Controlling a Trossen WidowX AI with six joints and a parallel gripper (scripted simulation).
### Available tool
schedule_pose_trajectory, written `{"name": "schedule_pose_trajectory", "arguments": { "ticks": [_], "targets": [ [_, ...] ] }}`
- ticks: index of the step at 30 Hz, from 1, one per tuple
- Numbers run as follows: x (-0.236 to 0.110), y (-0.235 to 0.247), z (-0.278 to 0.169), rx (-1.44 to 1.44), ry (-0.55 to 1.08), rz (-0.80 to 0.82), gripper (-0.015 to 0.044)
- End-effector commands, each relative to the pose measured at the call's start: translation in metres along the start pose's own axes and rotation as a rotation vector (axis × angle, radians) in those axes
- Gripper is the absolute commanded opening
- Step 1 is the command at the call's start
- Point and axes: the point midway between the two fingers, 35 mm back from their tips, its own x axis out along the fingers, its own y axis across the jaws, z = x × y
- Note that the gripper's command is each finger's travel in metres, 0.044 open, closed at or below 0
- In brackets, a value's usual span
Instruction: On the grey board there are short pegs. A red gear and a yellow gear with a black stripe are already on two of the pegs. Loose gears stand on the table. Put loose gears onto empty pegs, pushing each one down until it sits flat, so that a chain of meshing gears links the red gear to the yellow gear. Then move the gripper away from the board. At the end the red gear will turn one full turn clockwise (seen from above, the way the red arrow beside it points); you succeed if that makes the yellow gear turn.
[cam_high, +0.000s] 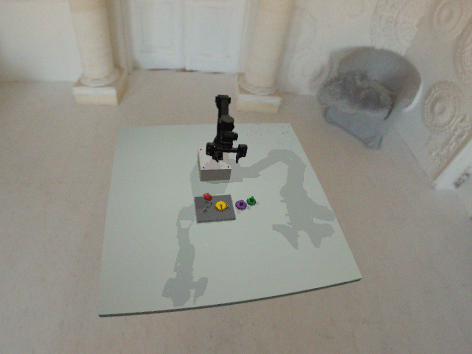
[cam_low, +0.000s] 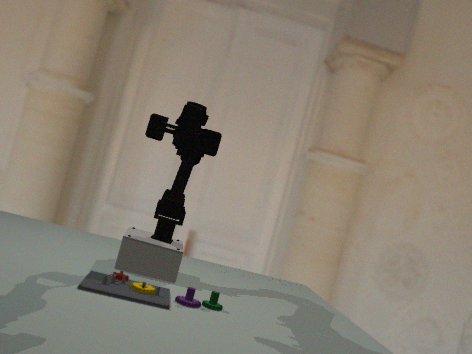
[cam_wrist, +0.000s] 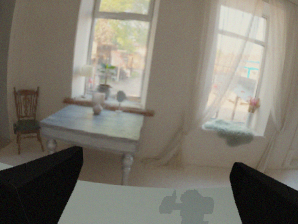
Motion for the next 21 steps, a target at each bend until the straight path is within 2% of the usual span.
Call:
{"name": "schedule_pose_trajectory", "arguments": {
  "ticks": [1,5,12,16,21],
  "targets": [
    [0.001,0.001,-0.001,0.002,0.005,0.002,0.0426],
    [0.015,0.02,-0.026,0.051,0.127,0.055,0.044],
    [0.035,0.088,-0.122,0.217,0.595,0.155,0.044],
    [0.025,0.125,-0.178,0.285,0.886,0.138,0.044],
    [-0.007,0.164,-0.242,0.303,1.237,0.04,0.044]
  ]
}}
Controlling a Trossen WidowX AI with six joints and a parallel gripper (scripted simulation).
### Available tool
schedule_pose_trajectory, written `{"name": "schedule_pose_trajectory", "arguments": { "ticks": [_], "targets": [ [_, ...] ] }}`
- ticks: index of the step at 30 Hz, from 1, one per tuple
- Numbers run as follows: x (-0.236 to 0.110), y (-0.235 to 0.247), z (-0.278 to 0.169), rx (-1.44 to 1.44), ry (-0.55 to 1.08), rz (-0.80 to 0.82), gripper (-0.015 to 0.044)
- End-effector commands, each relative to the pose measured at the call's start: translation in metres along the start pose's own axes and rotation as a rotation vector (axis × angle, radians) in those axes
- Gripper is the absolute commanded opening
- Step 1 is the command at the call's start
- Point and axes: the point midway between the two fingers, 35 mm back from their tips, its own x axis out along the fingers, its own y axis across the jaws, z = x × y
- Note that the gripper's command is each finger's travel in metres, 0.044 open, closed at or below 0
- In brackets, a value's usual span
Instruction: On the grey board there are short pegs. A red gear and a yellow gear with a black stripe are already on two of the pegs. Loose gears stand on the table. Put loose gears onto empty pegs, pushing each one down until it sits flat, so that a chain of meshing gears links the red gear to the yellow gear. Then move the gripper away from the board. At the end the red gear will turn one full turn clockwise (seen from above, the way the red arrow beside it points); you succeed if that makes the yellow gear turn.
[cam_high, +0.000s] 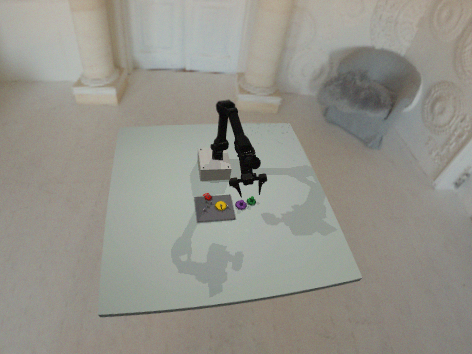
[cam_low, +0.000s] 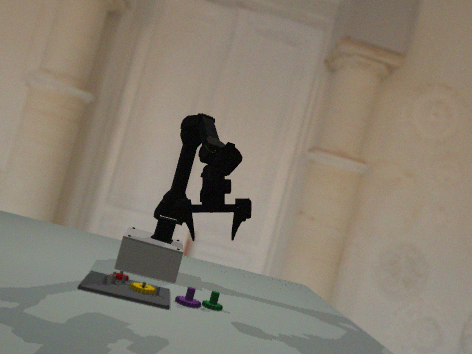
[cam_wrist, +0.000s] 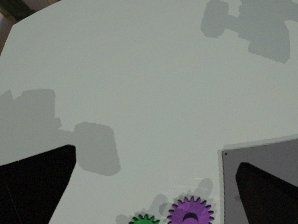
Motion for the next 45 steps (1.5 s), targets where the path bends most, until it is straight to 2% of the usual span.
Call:
{"name": "schedule_pose_trajectory", "arguments": {
  "ticks": [1,5,7,15,19,45],
  "targets": [
    [0.034,0.014,-0.063,0.08,0.293,-0.127,0.044],
    [0.049,0.019,-0.117,0.125,0.501,-0.287,0.044],
    [0.05,0.019,-0.126,0.13,0.531,-0.318,0.044],
    [0.049,0.021,-0.128,0.13,0.531,-0.318,0.044],
    [0.061,0.016,-0.136,0.13,0.531,-0.318,0.044],
    [0.083,0.009,-0.15,0.13,0.532,-0.318,0.044]
  ]
}}
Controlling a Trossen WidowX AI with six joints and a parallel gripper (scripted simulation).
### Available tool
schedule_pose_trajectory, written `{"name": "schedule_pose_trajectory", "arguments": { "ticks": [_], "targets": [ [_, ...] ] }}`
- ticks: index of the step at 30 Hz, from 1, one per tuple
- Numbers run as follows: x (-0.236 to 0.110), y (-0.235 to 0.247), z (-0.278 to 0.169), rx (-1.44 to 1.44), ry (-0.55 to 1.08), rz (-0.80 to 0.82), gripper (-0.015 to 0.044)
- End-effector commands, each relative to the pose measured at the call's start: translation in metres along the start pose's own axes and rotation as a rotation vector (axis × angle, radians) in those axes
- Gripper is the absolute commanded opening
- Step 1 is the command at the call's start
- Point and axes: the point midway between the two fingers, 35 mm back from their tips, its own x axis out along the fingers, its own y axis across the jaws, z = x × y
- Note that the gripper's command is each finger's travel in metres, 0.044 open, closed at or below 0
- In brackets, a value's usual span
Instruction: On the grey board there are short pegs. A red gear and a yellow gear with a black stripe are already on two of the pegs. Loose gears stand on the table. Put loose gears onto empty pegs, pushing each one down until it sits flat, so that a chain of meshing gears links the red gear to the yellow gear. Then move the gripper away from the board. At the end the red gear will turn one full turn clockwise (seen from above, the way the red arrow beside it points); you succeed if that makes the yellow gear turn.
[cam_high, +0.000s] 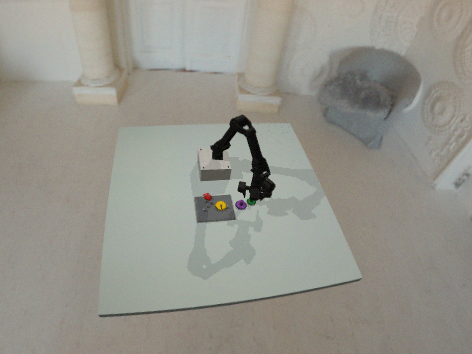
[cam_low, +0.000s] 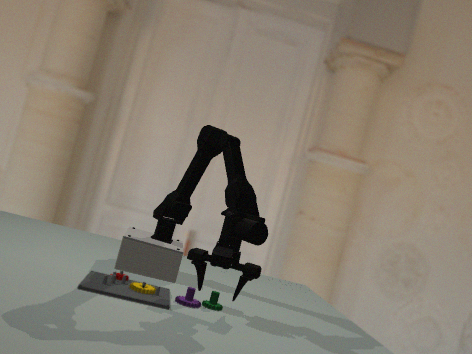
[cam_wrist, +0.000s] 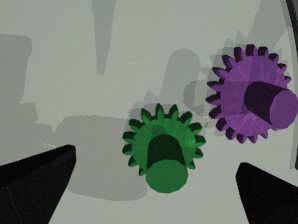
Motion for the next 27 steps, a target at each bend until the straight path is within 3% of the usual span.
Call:
{"name": "schedule_pose_trajectory", "arguments": {
  "ticks": [1,8,22,27],
  "targets": [
    [0.0048,-0.0032,-0.0022,0.004,0.005,-0.009,0.044],
    [0.0048,-0.0032,-0.0022,0.004,0.005,-0.009,0.044],
    [0.0048,-0.0032,-0.0022,0.004,0.005,-0.009,0.0072],
    [0.0048,-0.0032,-0.0022,0.004,0.005,-0.009,0.0039]
  ]
}}
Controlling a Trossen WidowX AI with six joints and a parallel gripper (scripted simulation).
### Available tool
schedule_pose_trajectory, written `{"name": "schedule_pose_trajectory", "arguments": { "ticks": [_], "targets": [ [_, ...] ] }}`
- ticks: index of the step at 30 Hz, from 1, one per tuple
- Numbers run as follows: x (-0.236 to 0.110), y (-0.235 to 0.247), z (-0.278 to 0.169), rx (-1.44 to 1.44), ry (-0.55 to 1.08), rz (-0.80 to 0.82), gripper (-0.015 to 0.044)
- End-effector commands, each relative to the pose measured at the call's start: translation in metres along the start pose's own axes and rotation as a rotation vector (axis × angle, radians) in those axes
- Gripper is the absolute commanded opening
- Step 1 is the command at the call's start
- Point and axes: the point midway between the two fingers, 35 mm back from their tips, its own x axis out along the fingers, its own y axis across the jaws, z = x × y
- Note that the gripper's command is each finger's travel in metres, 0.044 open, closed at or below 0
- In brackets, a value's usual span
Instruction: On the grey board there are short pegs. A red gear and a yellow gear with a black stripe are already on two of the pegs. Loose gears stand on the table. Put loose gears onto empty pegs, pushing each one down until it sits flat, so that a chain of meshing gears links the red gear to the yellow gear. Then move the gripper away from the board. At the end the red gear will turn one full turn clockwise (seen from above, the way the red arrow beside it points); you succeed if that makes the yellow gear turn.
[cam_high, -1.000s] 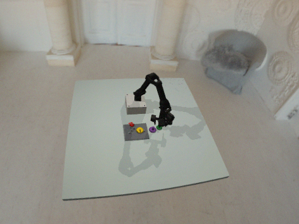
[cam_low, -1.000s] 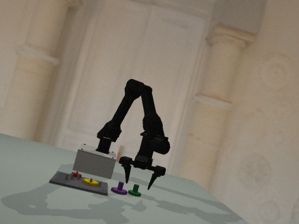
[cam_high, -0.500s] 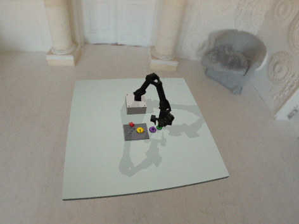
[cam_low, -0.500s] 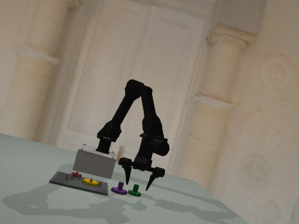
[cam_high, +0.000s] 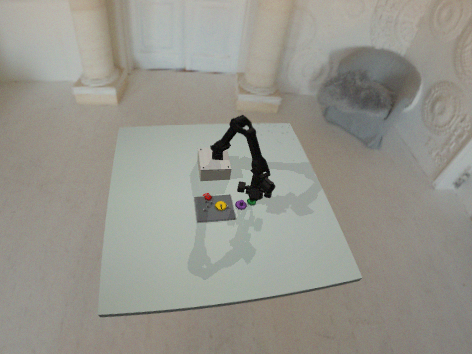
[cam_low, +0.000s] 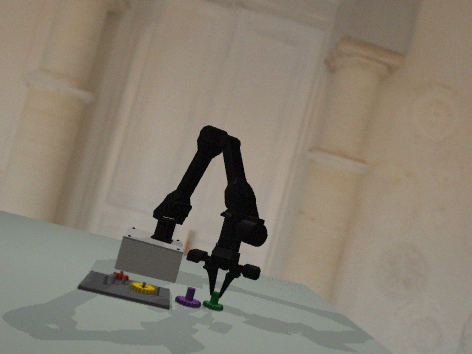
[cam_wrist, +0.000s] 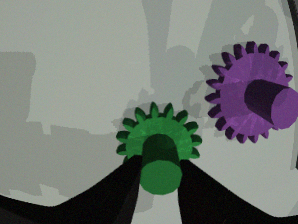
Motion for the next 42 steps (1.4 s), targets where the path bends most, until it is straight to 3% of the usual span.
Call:
{"name": "schedule_pose_trajectory", "arguments": {
  "ticks": [1,11,42],
  "targets": [
    [0.001,-0.002,-0.001,0.004,0.001,-0.005,0.0032],
    [-0.003,-0.001,0.0,0.004,0.001,-0.004,0.0],
    [-0.102,0.004,0.007,0.004,0.0,-0.004,0.0]
  ]
}}
